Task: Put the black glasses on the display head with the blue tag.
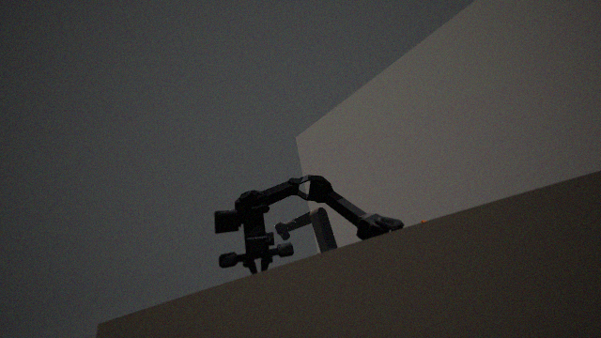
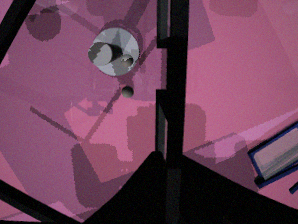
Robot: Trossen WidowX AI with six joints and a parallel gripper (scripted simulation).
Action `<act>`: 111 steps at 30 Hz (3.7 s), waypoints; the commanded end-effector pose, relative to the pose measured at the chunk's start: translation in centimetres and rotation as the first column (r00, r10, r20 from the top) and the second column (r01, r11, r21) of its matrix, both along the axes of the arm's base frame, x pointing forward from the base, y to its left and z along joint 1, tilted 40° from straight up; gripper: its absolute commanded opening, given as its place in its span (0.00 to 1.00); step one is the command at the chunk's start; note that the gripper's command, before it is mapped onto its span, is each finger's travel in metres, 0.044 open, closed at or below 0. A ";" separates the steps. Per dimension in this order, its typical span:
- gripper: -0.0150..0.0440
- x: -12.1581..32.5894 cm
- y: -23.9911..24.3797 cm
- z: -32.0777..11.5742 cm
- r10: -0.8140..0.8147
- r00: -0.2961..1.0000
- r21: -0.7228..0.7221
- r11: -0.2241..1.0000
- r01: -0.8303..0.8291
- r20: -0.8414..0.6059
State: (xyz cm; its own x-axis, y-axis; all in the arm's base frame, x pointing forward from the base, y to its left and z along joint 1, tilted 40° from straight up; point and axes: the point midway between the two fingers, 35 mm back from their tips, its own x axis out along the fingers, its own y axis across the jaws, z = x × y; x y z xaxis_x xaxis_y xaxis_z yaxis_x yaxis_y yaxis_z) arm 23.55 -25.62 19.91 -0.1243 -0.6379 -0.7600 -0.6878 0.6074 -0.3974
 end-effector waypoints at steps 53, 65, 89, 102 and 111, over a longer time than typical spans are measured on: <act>0.25 -0.6 -5.2 -2.9 0.004 1.000 -0.011 1.000 -0.004 0.004; 0.25 -0.5 -5.7 -2.5 0.004 1.000 -0.012 1.000 -0.004 0.004; 0.25 -0.7 -6.8 -1.5 0.004 1.000 -0.013 1.000 -0.004 0.004; 0.25 -0.9 -7.4 -0.8 0.004 1.000 -0.013 1.000 -0.004 0.004; 0.25 -1.2 -7.9 -0.4 0.004 1.000 -0.014 1.000 -0.004 0.004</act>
State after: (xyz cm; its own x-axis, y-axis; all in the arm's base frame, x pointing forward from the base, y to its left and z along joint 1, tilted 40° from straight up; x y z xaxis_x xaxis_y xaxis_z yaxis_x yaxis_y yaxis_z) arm 22.40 -33.21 19.15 -0.1220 -0.6462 -0.7533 -0.6888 0.6016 -0.4045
